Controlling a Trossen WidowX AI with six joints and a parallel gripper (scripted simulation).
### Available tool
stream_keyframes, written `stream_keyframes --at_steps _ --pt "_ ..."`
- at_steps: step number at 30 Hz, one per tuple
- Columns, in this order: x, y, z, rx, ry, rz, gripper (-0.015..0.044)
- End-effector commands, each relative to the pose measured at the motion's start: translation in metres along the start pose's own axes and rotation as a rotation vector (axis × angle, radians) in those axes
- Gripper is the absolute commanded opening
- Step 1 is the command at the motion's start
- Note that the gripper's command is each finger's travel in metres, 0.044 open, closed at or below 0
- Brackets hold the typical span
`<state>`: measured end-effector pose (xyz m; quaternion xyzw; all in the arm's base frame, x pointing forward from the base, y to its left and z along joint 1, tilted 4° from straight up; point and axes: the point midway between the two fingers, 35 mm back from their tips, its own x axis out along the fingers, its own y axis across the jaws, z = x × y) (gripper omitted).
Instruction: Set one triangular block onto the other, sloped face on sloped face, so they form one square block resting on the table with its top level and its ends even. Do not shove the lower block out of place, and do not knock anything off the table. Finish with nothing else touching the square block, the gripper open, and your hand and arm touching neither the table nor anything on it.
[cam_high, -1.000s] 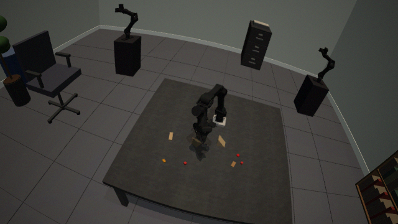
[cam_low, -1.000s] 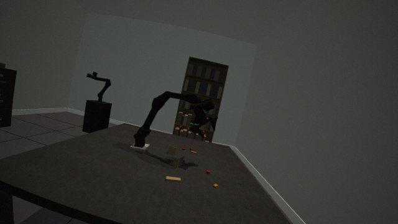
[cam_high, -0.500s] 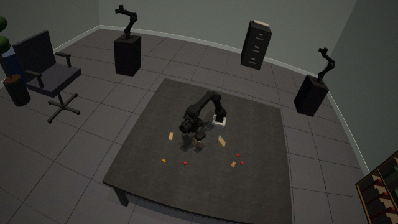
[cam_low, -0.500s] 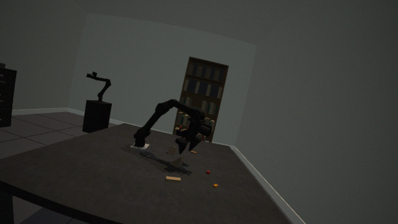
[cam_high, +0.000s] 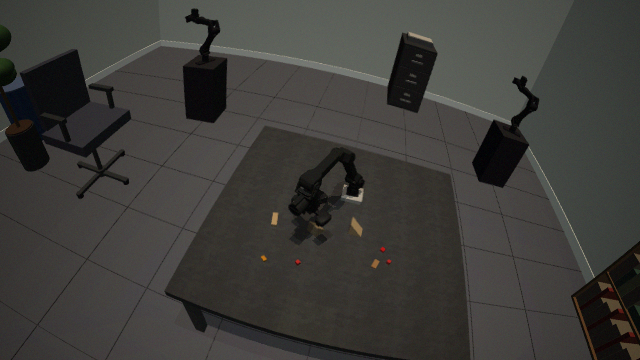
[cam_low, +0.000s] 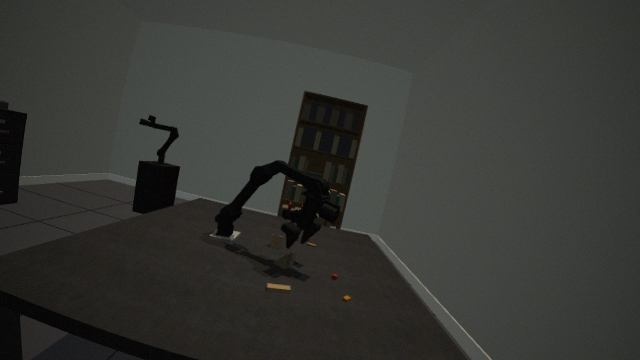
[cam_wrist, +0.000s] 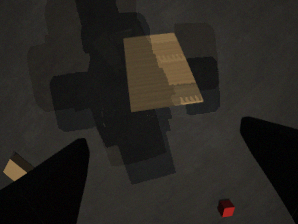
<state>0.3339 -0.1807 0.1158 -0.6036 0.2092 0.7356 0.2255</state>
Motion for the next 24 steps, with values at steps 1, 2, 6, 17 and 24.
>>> stream_keyframes --at_steps 1,2,6,17,24 --pt "0.012 0.000 -0.001 -0.007 -0.023 0.007 0.0440" --pt "0.013 0.000 -0.001 -0.007 -0.025 0.008 0.0440" --pt "0.020 -0.001 -0.001 -0.007 -0.034 0.009 0.0440" --pt "0.037 -0.002 0.000 -0.008 -0.059 0.013 0.0440" --pt "0.049 -0.003 0.001 -0.008 -0.074 0.016 0.0440"
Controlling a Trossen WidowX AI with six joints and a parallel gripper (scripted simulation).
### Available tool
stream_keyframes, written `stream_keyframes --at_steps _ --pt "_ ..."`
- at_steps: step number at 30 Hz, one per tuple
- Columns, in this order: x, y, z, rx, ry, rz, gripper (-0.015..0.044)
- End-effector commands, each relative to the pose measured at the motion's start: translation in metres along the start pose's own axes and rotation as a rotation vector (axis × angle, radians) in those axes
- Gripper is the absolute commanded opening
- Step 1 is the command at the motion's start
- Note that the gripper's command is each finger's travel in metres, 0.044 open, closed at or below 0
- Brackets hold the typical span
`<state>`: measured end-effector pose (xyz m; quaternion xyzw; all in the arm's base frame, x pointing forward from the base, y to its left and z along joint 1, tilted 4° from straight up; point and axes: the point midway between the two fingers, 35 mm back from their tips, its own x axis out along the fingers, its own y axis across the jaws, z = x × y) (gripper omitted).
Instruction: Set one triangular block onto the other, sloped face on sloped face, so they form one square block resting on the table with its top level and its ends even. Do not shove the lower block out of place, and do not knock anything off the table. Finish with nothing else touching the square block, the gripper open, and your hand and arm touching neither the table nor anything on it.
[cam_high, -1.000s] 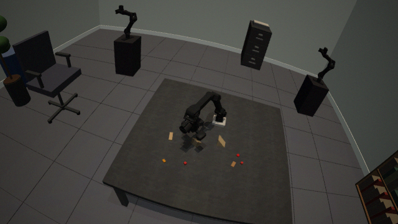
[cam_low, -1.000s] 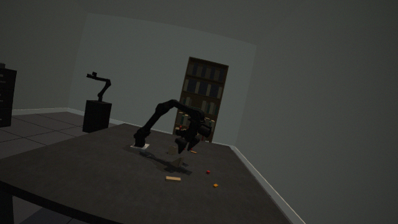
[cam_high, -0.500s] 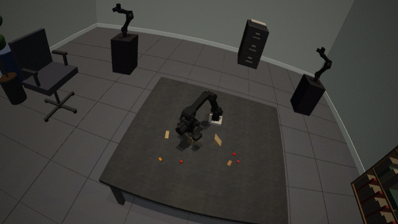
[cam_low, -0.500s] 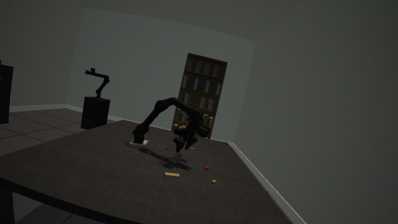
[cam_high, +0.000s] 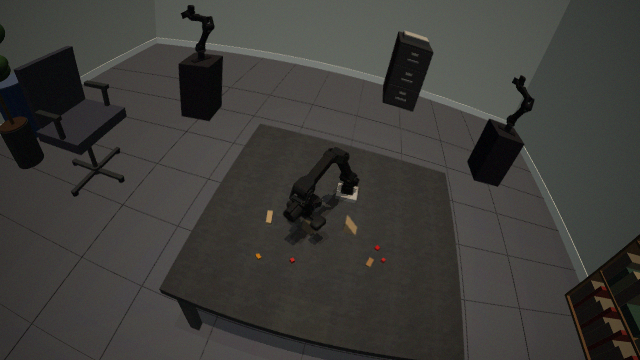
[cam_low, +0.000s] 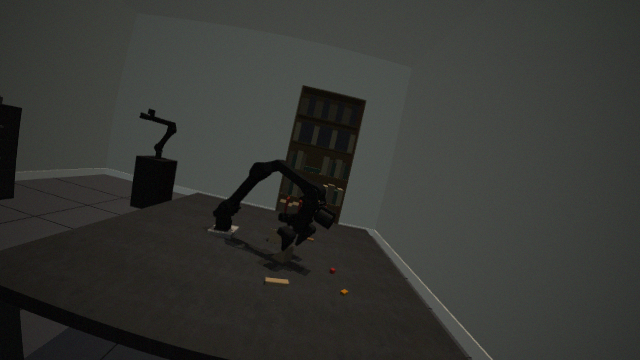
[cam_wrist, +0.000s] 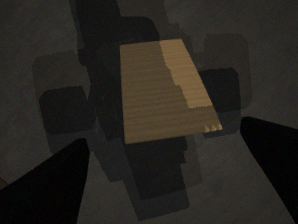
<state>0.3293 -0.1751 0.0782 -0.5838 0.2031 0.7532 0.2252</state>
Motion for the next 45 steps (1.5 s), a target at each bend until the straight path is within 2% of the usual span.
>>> stream_keyframes --at_steps 1,32,40,45 --pt "0.012 0.000 0.000 0.000 -0.023 0.007 0.0440" --pt "0.058 -0.003 0.006 -0.002 -0.087 0.019 0.0440" --pt "0.058 -0.003 0.006 -0.002 -0.087 0.019 0.0230" --pt "0.058 -0.003 0.006 -0.002 -0.087 0.019 0.0197"
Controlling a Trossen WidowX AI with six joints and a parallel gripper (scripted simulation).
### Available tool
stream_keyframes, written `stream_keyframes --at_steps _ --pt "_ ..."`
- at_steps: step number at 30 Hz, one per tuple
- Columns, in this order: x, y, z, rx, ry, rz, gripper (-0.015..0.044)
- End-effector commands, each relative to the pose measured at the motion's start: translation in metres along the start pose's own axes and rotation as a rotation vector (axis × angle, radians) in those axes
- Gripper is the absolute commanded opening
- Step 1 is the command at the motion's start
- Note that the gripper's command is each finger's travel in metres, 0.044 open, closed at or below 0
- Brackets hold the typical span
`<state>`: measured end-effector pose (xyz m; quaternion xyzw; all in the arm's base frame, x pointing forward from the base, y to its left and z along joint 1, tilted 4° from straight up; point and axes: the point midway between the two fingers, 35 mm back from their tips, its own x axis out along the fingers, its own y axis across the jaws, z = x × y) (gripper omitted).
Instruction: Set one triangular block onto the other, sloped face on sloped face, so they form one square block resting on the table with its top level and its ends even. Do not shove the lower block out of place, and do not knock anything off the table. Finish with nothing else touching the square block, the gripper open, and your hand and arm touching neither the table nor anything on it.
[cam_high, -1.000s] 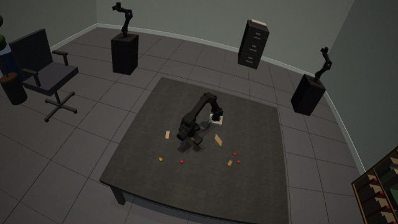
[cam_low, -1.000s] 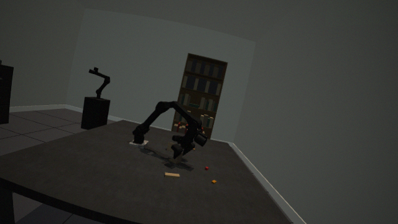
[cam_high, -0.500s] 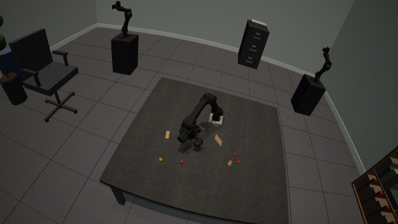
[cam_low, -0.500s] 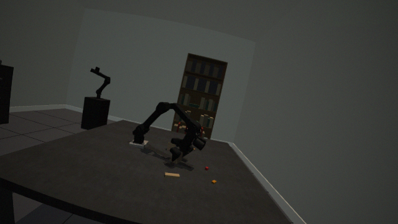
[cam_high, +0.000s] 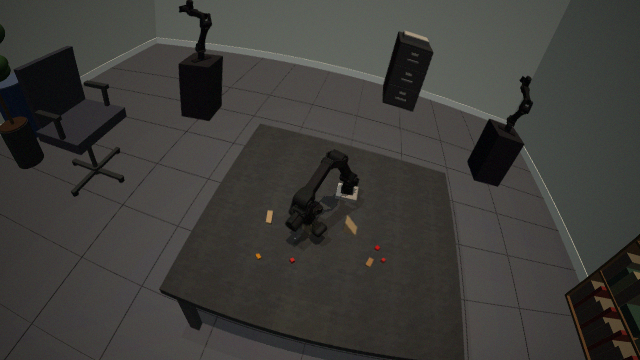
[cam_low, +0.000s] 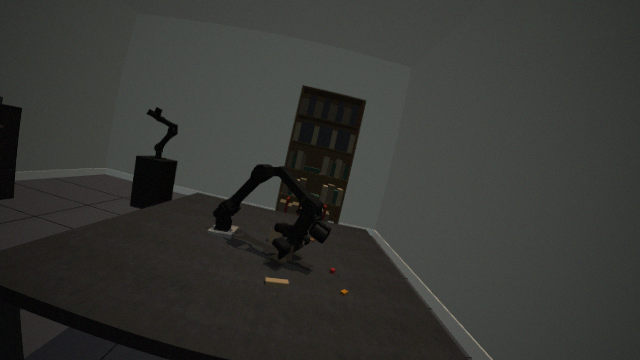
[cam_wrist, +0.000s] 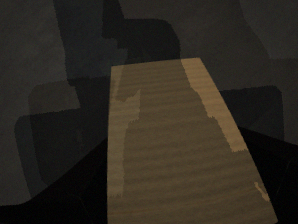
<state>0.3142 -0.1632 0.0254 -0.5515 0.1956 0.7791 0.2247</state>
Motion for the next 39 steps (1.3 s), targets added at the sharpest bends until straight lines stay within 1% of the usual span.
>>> stream_keyframes --at_steps 1,8,9,14,17,39 --pt "0.003 0.000 -0.001 0.006 -0.005 0.002 0.0190" --pt "-0.003 0.000 0.001 0.000 0.000 0.000 0.0006" --pt "-0.003 0.000 0.001 0.000 0.000 0.000 0.0000" --pt "-0.003 0.000 0.001 0.000 0.000 0.000 0.0000" --pt "-0.003 0.000 0.002 0.000 0.029 0.000 0.0000" --pt "-0.010 -0.001 0.040 -0.004 0.597 0.003 0.0000"
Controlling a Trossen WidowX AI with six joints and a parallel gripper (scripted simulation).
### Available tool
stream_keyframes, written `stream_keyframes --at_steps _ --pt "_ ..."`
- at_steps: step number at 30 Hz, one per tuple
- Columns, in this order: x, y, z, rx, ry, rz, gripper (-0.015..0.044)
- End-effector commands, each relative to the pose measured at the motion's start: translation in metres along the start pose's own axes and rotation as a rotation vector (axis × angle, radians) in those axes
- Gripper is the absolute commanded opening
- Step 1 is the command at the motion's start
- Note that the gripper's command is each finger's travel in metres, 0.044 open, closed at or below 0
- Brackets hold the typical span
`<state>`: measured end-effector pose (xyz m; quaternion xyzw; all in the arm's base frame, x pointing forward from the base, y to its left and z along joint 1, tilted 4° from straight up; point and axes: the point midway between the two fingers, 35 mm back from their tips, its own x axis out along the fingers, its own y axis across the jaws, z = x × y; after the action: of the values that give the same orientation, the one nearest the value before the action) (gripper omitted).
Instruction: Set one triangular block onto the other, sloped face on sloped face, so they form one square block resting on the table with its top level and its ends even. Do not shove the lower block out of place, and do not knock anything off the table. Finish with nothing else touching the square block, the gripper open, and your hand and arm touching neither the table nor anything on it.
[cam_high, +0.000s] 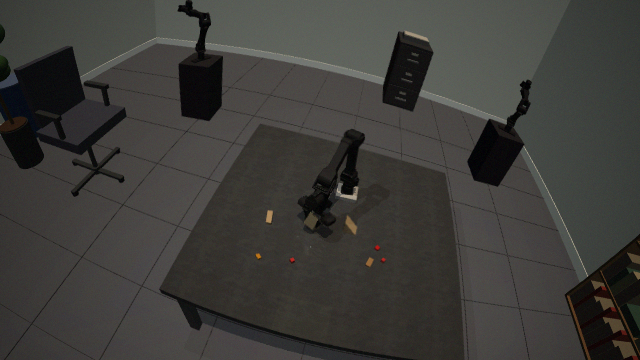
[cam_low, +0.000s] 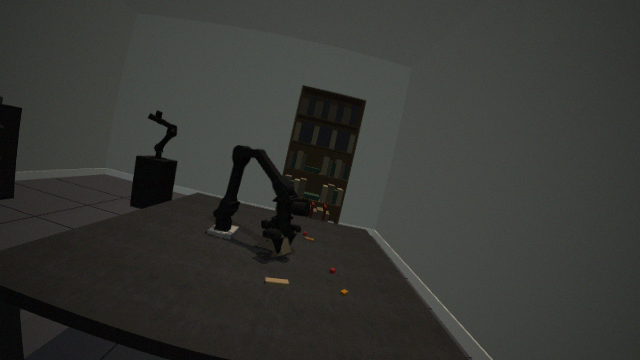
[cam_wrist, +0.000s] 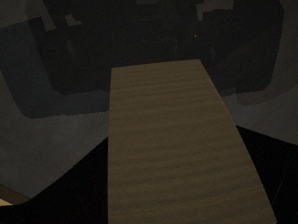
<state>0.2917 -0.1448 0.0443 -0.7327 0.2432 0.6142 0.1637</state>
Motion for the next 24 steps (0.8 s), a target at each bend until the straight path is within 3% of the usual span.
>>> stream_keyframes --at_steps 1,24 --pt "-0.005 0.000 0.007 0.006 0.108 0.003 0.0000" --pt "-0.009 -0.001 0.049 0.001 0.698 0.007 0.0000"
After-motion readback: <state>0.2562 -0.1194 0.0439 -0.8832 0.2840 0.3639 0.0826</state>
